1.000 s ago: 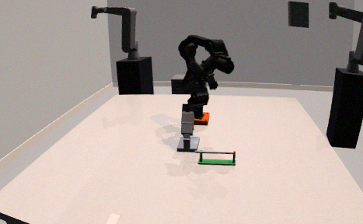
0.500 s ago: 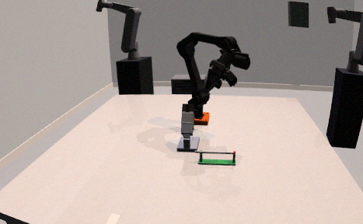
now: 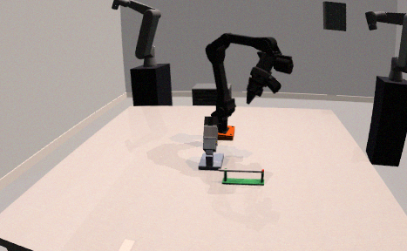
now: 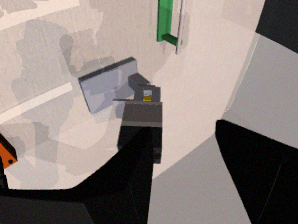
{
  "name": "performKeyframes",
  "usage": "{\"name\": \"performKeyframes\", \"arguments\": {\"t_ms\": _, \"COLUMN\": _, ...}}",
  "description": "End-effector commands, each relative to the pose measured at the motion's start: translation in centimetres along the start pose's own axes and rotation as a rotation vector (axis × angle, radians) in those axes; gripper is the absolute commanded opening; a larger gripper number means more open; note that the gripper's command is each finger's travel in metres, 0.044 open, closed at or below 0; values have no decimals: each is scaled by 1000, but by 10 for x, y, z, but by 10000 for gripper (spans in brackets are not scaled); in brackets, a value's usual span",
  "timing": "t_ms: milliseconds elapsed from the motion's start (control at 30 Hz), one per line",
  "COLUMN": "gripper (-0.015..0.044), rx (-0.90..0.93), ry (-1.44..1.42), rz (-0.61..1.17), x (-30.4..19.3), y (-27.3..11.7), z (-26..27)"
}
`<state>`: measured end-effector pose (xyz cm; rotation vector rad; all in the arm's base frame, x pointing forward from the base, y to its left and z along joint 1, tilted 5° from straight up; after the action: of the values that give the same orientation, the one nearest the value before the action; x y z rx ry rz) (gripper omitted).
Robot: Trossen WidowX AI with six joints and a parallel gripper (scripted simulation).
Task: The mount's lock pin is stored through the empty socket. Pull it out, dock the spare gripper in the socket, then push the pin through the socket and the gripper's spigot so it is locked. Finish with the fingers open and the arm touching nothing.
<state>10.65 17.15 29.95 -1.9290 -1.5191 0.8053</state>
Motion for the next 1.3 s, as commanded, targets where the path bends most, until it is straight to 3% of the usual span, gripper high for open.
{"name": "performKeyframes", "arguments": {"t_ms": 0, "gripper": 180, "rx": 108, "ry": -29, "rz": 76, "x": 24, "y": 19, "z": -23}}
{"name": "performKeyframes", "arguments": {"t_ms": 300, "gripper": 180, "rx": 327, "ry": -40, "rz": 113, "x": 62, "y": 85, "z": -91}}
{"name": "performKeyframes", "arguments": {"t_ms": 600, "gripper": 180, "rx": 577, "ry": -89, "rz": 0, "x": 67, "y": 175, "z": -152}}
{"name": "performKeyframes", "arguments": {"t_ms": 933, "gripper": 180, "rx": 583, "ry": -89, "rz": -4, "x": 68, "y": 181, "z": -150}}
{"name": "performKeyframes", "arguments": {"t_ms": 1267, "gripper": 180, "rx": 601, "ry": -81, "rz": -6, "x": 79, "y": 219, "z": -122}}
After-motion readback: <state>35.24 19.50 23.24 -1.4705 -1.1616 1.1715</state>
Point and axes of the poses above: the point midway between the two fingers, 35 mm back from their tips, its own y axis out along the fingers, its own z axis across the jaws, x = y × z, the point moved 8 cm from there along -y, back along the fingers, and after that the axes turned 15 degrees about y, right-handed, at the moved point
